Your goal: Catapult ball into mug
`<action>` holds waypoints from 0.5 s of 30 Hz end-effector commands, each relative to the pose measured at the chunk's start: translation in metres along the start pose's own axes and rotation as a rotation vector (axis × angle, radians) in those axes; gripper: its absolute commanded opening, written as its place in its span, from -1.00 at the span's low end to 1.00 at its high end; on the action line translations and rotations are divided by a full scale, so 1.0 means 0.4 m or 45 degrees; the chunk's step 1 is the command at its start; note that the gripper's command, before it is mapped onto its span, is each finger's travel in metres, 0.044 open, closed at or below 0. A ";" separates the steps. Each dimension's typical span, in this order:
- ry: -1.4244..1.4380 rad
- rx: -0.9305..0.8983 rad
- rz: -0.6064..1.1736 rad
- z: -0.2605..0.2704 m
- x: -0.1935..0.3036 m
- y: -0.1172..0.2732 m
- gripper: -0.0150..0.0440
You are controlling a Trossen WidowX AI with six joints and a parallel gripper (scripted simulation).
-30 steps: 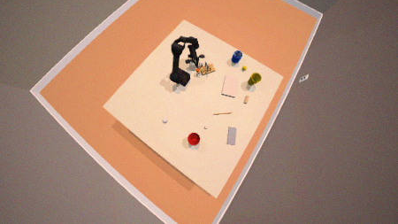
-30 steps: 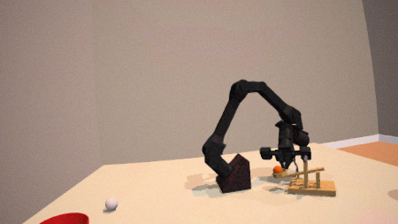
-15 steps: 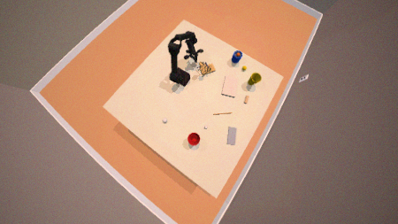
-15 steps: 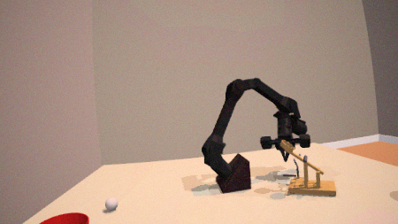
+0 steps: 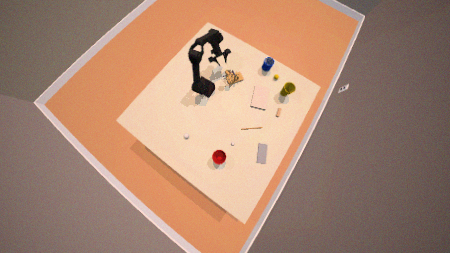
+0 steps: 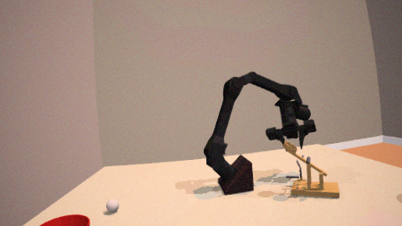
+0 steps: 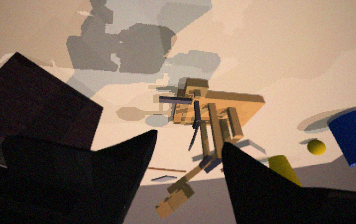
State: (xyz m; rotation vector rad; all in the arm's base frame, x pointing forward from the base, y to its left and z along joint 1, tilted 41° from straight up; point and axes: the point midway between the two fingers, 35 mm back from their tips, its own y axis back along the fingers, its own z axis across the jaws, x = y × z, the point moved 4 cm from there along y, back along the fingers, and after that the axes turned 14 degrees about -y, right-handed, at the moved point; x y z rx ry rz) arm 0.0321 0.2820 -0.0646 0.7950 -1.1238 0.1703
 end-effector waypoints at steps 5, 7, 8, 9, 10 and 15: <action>-0.242 0.005 -0.152 -0.071 -0.004 0.004 1.00; -0.308 0.002 -0.192 -0.090 -0.005 0.005 1.00; -0.341 0.001 -0.211 -0.100 -0.005 0.005 1.00; -0.372 -0.002 -0.229 -0.109 -0.004 0.005 1.00; -0.401 -0.004 -0.246 -0.118 -0.002 0.005 1.00; -0.543 -0.019 -0.327 -0.162 0.007 0.006 1.00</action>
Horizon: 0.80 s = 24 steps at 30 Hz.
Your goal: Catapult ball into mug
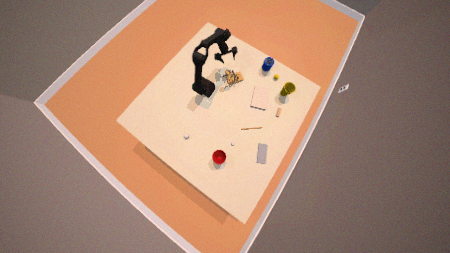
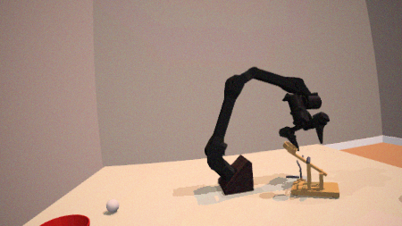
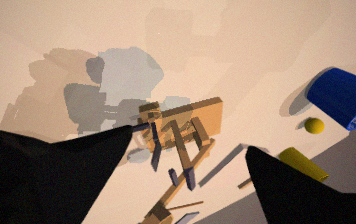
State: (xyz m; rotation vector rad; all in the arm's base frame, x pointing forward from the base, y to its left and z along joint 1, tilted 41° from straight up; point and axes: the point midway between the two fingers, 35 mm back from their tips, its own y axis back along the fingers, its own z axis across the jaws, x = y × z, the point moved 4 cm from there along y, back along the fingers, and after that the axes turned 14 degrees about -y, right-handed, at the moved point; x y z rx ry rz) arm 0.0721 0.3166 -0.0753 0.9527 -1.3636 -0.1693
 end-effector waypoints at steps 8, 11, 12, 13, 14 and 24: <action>-0.359 -0.020 -0.194 -0.108 -0.018 0.009 1.00; -0.476 -0.029 -0.251 -0.143 -0.023 0.009 1.00; -0.515 -0.032 -0.270 -0.154 -0.024 0.010 1.00; -0.554 -0.035 -0.289 -0.166 -0.025 0.010 1.00; -0.593 -0.038 -0.308 -0.178 -0.025 0.010 1.00; -0.988 -0.074 -0.490 -0.302 -0.020 0.013 1.00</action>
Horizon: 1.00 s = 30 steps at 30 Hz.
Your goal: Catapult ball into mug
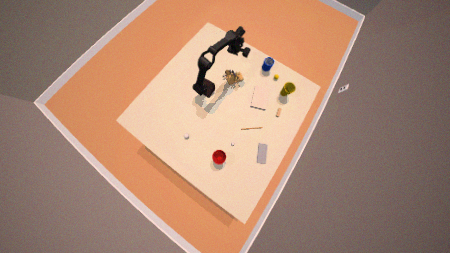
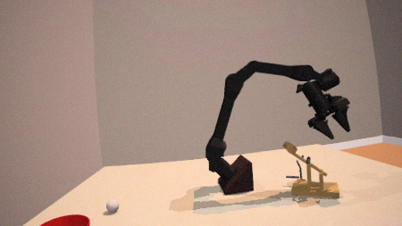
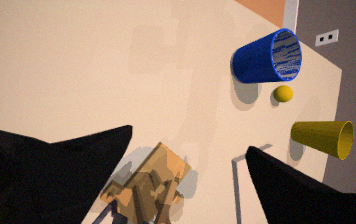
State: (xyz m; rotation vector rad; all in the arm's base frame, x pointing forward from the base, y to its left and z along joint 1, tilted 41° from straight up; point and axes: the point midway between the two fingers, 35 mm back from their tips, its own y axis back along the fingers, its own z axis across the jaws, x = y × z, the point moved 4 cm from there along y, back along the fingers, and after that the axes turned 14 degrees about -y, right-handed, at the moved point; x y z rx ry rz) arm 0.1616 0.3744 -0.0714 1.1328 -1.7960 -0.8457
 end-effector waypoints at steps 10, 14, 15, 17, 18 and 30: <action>-0.508 -0.050 -0.228 -0.148 -0.086 0.007 1.00; -0.651 -0.064 -0.288 -0.196 -0.103 0.009 1.00; -0.686 -0.067 -0.303 -0.209 -0.107 0.009 1.00; -0.758 -0.074 -0.334 -0.234 -0.115 0.010 1.00; -0.793 -0.077 -0.349 -0.246 -0.119 0.011 1.00; -1.089 -0.103 -0.482 -0.355 -0.145 0.018 1.00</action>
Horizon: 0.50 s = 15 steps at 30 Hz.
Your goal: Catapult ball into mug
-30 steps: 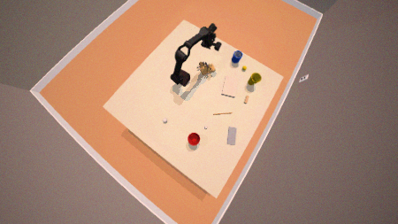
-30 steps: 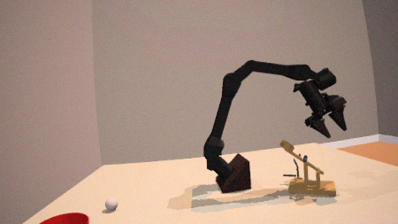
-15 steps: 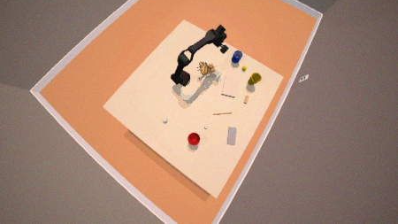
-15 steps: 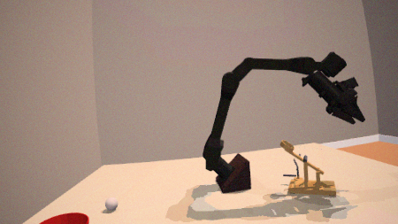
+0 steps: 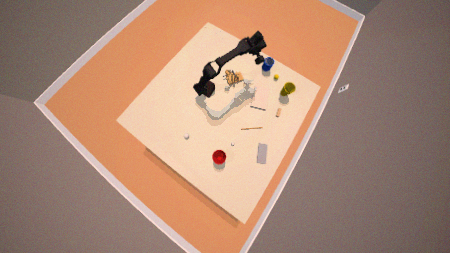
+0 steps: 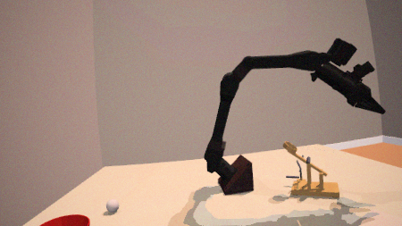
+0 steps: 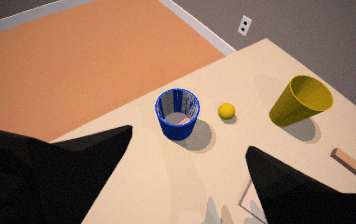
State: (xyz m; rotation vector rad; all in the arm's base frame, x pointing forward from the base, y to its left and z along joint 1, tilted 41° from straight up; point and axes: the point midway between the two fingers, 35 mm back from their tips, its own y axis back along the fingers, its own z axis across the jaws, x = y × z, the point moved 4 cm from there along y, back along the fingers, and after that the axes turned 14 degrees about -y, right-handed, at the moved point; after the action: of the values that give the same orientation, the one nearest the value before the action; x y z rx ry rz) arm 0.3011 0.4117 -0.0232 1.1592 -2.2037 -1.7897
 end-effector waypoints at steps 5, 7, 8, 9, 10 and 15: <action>-0.017 -0.013 -0.014 0.006 -0.007 0.005 1.00; -0.017 -0.013 -0.014 0.006 -0.007 0.005 1.00; -0.017 -0.013 -0.014 0.006 -0.007 0.005 1.00; -0.017 -0.013 -0.014 0.006 -0.007 0.005 1.00; -0.018 -0.013 -0.014 0.006 -0.009 0.003 1.00; -0.023 -0.006 -0.017 0.008 -0.031 -0.020 1.00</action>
State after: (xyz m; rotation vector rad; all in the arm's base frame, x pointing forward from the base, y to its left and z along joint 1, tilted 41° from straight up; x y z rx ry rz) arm 0.3087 0.4199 -0.0245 1.1666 -2.2054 -1.8184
